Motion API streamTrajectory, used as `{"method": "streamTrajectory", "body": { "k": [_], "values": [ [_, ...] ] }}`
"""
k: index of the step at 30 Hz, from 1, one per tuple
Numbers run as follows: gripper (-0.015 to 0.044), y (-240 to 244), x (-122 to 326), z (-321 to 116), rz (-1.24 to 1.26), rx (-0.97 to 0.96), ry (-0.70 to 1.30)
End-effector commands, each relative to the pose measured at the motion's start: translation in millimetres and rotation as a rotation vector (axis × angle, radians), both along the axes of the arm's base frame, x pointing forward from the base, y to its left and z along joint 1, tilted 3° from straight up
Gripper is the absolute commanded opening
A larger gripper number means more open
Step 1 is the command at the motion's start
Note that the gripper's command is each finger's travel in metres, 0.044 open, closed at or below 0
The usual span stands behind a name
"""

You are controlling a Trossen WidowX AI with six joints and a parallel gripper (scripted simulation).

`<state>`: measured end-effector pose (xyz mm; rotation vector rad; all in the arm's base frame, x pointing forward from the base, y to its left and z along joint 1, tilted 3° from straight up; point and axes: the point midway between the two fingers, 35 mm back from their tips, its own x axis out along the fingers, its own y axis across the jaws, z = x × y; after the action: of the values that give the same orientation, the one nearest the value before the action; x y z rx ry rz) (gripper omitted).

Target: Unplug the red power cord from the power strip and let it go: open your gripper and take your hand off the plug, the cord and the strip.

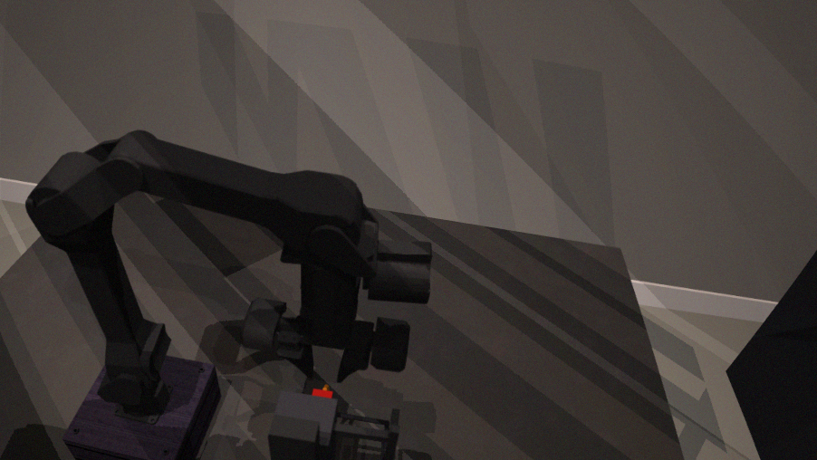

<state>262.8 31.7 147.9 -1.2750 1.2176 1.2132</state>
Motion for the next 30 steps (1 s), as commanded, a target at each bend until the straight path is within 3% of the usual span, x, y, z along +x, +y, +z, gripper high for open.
{"method": "streamTrajectory", "body": {
  "k": [1,30],
  "values": [
    [0.0160,-5.9,1.4,0.4,0.003,0.006,-0.003],
    [0.0160,-31.9,2.5,-10.5,0.003,0.003,-0.003]
  ]
}}
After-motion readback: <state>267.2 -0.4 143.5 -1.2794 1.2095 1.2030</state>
